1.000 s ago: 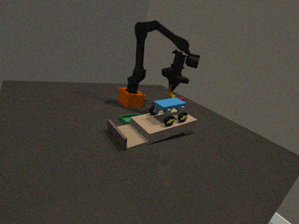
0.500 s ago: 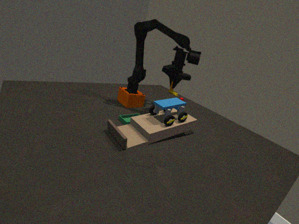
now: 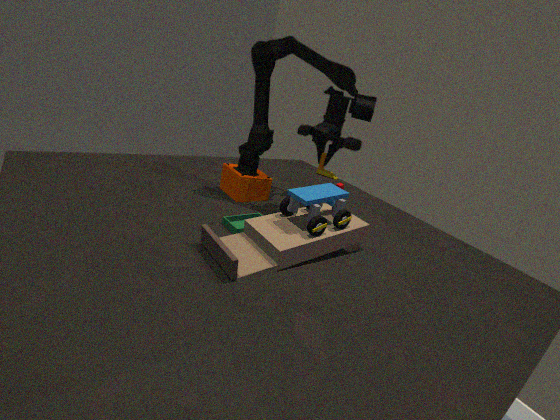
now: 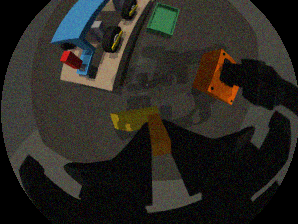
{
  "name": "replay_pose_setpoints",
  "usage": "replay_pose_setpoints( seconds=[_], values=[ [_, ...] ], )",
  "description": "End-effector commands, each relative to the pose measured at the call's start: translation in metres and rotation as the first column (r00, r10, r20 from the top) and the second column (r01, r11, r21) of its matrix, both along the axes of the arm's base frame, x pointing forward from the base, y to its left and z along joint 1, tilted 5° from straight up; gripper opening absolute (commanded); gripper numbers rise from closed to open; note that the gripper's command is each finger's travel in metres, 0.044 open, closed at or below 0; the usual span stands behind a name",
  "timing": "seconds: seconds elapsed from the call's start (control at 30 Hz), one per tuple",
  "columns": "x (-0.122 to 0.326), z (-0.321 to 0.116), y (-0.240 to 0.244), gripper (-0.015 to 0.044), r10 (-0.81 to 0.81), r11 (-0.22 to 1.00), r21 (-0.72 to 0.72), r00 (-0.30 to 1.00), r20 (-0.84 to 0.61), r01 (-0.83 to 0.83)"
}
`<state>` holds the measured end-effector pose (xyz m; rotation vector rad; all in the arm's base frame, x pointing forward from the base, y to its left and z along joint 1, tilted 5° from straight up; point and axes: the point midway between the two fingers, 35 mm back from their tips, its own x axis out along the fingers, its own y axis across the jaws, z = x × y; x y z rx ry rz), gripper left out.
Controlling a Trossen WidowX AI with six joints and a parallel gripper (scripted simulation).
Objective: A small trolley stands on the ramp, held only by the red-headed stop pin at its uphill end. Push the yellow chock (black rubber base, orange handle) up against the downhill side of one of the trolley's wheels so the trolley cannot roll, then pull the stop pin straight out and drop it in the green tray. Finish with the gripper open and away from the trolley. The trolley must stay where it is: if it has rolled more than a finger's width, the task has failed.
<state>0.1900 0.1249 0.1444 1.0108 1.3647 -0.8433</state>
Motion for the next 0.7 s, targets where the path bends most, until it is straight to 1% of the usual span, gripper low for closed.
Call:
replay_pose_setpoints(
  seconds=[0.0,0.17,0.33,0.67],
  values=[
    [-0.0006,0.0005,0.0001,0.0000,0.142,0.990,-0.005,0.990,0.010,-0.142],
    [-0.0006,0.0005,0.0001,0.0000,0.301,0.954,-0.017,0.953,0.022,-0.301],
    [-0.0006,0.0005,0.0001,0.0000,0.460,0.888,-0.031,0.887,0.032,-0.459],
    [-0.0006,0.0005,0.0001,0.0000,0.735,0.677,-0.065,0.676,0.045,-0.733]
  ],
)
